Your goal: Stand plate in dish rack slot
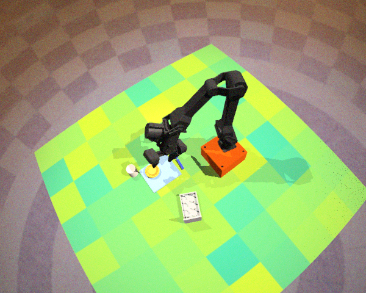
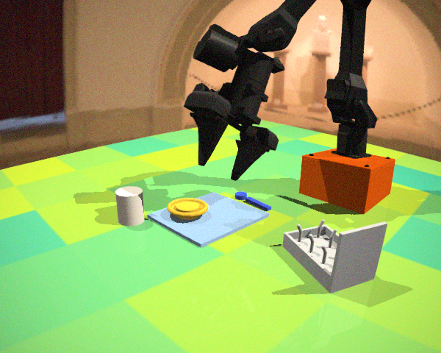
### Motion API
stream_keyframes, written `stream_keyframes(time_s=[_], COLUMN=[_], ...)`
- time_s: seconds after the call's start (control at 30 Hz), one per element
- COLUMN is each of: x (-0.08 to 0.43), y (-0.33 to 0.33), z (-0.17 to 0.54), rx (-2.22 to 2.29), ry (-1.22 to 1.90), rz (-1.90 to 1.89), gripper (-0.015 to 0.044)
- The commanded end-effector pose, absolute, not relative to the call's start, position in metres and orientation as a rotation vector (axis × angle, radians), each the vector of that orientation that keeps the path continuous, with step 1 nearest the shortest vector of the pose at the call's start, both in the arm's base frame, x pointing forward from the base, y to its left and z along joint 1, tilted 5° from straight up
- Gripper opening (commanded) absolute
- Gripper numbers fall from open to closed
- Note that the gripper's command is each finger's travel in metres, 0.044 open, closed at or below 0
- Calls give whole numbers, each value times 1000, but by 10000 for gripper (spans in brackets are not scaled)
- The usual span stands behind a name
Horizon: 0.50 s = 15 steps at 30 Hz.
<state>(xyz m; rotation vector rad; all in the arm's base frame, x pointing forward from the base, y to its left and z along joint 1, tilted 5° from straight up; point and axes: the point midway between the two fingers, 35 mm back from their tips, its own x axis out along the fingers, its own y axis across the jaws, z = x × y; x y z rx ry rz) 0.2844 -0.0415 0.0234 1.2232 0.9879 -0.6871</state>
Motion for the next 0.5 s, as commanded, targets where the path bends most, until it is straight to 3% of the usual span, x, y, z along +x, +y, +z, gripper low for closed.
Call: stream_keyframes(time_s=[0.0, 0.47], x=[285, 304], y=[-42, -46], z=[23, 25], rx=[1218, 812], ry=[990, 1180], rz=[-686, -536], gripper=[400, 400])
